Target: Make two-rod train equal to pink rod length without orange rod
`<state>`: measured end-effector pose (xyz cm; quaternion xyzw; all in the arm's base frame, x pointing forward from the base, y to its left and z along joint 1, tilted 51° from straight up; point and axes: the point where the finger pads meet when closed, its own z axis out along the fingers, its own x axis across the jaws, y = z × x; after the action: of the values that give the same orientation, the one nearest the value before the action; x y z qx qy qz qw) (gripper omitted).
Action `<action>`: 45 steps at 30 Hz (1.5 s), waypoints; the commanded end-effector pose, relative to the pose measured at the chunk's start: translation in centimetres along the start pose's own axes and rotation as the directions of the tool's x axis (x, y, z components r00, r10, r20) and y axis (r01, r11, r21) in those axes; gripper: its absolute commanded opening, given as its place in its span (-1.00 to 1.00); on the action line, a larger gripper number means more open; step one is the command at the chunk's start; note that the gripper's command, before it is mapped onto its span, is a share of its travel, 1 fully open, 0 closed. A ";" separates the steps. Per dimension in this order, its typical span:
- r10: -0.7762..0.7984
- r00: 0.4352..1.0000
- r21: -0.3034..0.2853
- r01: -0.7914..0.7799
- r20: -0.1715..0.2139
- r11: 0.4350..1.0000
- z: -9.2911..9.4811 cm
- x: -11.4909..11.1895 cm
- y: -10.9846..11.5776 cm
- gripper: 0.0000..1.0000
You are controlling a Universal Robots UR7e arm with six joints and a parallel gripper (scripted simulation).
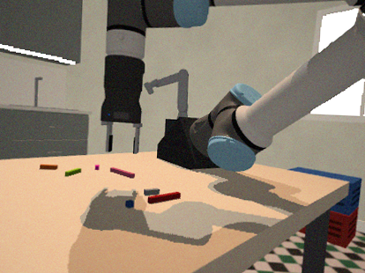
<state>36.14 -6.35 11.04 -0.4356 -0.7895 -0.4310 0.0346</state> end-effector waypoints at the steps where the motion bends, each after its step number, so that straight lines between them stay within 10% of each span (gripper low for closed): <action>1: 0.166 0.986 0.002 -0.166 0.006 0.986 -0.1 -1.9 -1.8 1.00; 23: 0.657 0.754 -0.002 -0.657 0.002 0.754 0.9 -6.9 -8.2 1.00; 45: 0.684 0.730 -0.002 -0.684 0.001 0.730 1.1 -7.1 -8.6 1.00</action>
<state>34.67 -12.20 1.69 -0.6950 -0.5738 -0.3889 0.1910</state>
